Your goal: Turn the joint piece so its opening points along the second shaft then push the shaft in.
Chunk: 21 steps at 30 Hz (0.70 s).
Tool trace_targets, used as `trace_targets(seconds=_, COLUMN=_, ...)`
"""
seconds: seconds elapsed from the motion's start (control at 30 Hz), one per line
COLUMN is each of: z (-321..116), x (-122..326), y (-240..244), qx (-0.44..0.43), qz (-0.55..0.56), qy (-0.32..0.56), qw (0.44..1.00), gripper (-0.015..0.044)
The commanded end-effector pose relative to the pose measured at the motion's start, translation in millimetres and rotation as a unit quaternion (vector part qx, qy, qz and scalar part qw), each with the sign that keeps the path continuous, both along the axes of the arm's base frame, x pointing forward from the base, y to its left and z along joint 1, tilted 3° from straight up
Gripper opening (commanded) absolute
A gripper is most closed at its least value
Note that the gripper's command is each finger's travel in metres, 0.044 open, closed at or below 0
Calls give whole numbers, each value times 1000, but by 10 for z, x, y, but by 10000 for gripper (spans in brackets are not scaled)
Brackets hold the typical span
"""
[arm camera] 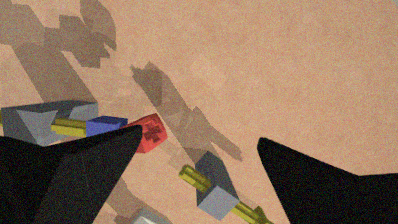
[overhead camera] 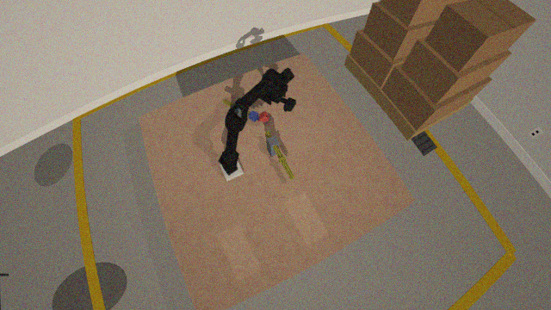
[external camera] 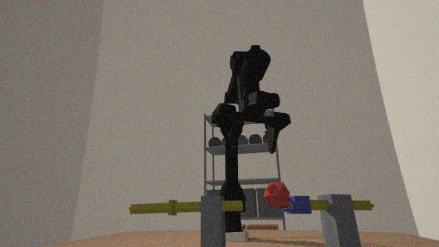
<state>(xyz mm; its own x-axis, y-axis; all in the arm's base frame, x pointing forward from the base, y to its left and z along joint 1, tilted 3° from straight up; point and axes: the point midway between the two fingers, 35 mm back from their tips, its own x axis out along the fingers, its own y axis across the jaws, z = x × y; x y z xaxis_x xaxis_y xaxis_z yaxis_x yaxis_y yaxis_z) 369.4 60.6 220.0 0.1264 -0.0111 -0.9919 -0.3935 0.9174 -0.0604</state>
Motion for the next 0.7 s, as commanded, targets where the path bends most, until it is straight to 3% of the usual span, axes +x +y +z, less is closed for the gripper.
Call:
trace_targets(seconds=0.0, z=-11, x=5, y=-1, qx=-13, qz=58, qy=-1, qw=998, gripper=440)
trace_targets(seconds=0.67, z=-61, x=9, y=12, qx=-74, qz=355, qy=10, qw=932, gripper=440)
